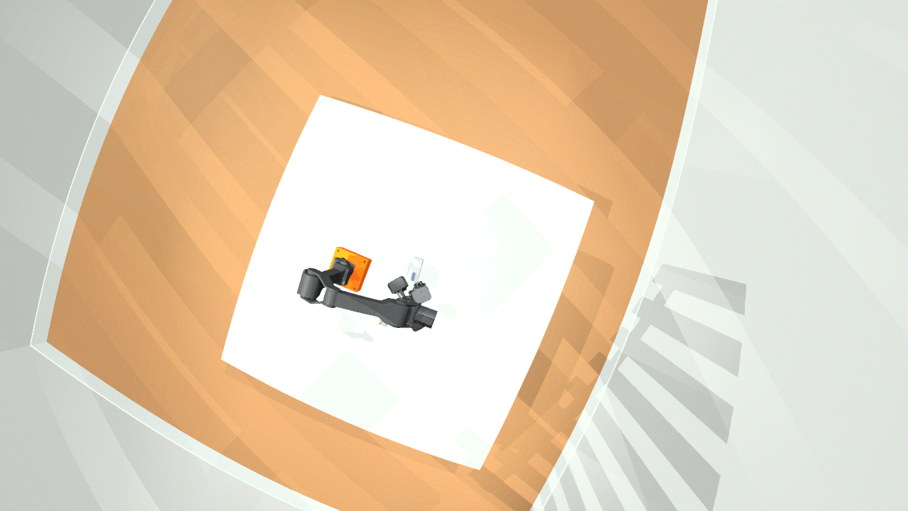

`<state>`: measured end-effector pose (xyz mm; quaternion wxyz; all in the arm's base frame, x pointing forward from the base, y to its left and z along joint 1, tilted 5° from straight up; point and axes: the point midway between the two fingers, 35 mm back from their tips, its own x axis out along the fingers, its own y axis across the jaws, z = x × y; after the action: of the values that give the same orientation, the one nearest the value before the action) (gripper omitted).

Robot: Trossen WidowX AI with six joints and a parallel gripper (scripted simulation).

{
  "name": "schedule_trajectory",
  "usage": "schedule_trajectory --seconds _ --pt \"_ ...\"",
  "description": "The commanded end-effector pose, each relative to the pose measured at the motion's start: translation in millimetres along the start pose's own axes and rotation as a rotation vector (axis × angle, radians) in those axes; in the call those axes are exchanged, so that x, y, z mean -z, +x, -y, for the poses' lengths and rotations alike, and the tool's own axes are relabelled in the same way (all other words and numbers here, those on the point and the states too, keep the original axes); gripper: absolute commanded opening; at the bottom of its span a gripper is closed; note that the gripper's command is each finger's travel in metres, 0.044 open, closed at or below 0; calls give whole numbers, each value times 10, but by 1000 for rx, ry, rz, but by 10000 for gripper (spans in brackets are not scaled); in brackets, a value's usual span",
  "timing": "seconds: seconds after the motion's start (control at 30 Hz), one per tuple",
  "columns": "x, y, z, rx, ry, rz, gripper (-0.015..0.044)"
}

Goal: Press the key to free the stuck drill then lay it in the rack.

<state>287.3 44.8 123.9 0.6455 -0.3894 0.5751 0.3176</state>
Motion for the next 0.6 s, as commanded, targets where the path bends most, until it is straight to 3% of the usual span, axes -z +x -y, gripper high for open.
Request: schedule_trajectory --seconds 0.0,0.2,0.57 --pt "490 447 226 -39 -529 -13 440" --pt "679 588 310 -39 -763 -7 440" --pt "684 591 312 -39 -769 -7 440"
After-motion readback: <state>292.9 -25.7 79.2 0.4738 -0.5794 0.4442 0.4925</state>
